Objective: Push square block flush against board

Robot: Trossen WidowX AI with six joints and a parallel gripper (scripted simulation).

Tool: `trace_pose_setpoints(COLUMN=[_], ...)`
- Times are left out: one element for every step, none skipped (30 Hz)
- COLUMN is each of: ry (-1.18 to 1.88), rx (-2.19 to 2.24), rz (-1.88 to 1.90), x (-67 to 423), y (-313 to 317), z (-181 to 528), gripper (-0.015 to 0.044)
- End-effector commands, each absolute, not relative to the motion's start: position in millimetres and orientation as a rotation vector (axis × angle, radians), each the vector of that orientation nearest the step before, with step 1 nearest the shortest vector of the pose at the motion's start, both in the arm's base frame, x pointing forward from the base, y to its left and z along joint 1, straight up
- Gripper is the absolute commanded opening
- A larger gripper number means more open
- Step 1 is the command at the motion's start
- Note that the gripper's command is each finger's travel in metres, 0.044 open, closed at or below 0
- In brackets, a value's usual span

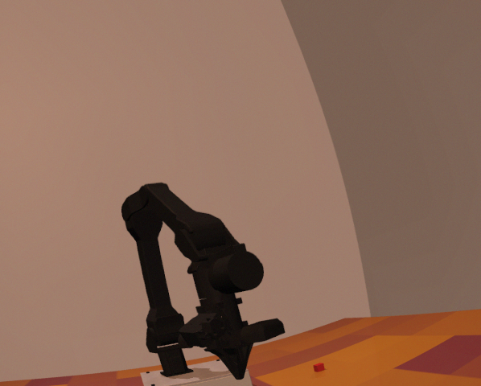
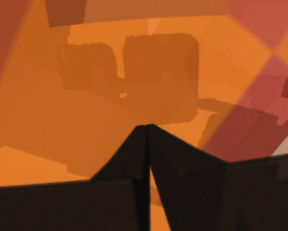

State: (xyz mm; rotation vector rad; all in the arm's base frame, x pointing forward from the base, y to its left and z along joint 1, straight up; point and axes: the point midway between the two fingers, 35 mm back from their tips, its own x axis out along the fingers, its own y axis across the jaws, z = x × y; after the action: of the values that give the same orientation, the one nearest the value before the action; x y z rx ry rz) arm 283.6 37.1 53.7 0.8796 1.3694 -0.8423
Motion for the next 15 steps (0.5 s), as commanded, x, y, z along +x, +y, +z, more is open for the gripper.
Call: trace_pose_setpoints(ry=[1.373, 1.372, 1.372, 1.372, 1.372, 1.372, 1.372, 1.372, 1.372, 1.372, 1.372, 1.372, 1.372, 1.372, 1.372], rx=[0.875, 0.875, 0.874, 0.874, 0.874, 0.875, 0.875, 0.875, 0.875, 0.875, 0.876, 0.876, 0.876, 0.876, 0.876], rz=[-0.849, -0.849, -0.849, -0.849, -0.849, -0.849, -0.849, -0.850, -0.850, -0.850, -0.850, -0.850, -0.850, -0.850, -0.850], x=[288.4, 290.4, 291.1, 291.1, 291.1, 291.5, 292.6, 293.6, 293.6, 293.2, 293.0, 293.0, 293.0, 293.0, 293.0], y=[21.5, 15.6, 13.7, 13.7, 13.7, 13.7, 13.9, 14.1, 14.3, 14.4, 14.4, 14.4, 14.4, 14.4, 14.4], z=[54.5, 54.6, 54.6, 54.6, 54.6, 51.4, 42.1, 26.6, 11.4, 2.3, -0.7, -0.7, -0.7, -0.7, -0.7], gripper=[0.0000, 0.0000, 0.0000, 0.0000, 0.0000, 0.0000, 0.0000, 0.0000, 0.0000, 0.0000, 0.0000, 0.0000, 0.0000, 0.0000, 0.0000])
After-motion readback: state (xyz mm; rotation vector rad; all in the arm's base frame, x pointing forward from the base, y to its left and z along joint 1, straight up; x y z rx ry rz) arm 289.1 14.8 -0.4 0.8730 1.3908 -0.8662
